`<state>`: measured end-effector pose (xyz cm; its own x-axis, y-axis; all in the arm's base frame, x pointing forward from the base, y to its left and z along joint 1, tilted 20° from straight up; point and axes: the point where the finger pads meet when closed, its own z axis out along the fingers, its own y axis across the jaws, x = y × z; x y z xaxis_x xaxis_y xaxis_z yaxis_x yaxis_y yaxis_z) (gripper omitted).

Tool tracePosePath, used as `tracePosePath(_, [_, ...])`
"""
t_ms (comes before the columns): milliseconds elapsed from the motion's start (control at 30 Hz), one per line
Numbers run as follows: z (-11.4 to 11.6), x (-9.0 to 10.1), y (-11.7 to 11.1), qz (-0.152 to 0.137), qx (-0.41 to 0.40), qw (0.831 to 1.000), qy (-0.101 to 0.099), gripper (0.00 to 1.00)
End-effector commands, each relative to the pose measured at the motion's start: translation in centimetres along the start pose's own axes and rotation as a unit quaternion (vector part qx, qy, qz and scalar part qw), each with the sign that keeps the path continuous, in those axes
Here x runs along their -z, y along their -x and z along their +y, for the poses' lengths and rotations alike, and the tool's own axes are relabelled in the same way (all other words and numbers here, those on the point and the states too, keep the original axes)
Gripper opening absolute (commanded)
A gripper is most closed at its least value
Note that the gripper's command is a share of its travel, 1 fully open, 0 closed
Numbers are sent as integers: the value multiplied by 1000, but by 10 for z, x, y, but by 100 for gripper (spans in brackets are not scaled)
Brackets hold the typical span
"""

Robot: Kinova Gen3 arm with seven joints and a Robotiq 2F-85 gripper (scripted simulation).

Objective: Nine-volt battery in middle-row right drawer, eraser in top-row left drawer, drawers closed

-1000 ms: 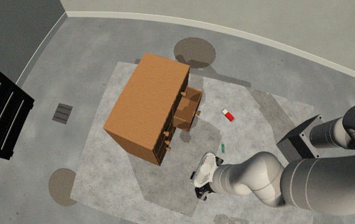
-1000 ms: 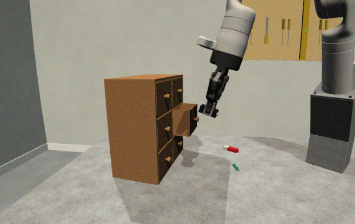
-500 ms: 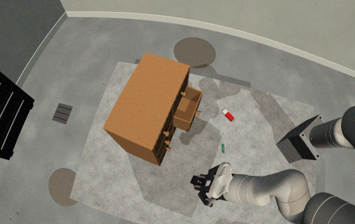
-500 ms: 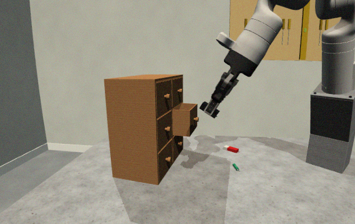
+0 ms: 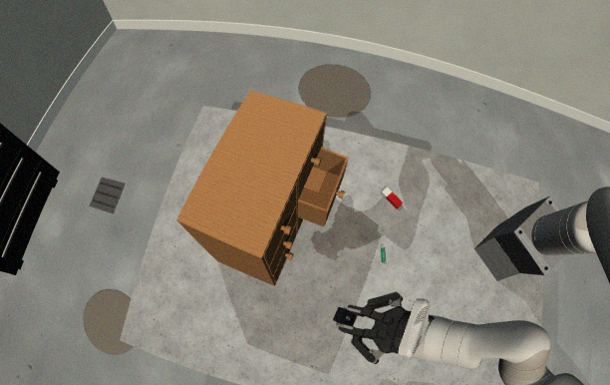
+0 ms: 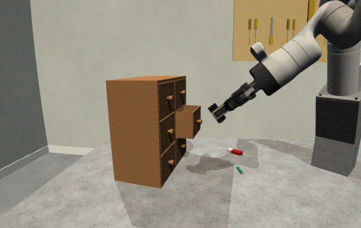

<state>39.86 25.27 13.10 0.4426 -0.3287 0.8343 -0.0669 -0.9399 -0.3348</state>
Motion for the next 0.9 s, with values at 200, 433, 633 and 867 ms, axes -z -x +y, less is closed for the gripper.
tracePosePath(200, [0,0,15,74,29,997,0,23])
tracePosePath(433, [0,1,15,120,27,992,-4,23])
tracePosePath(633, [0,1,15,138,26,990,-6,23])
tracePosePath(867, [0,2,14,157,25,987,-10,23])
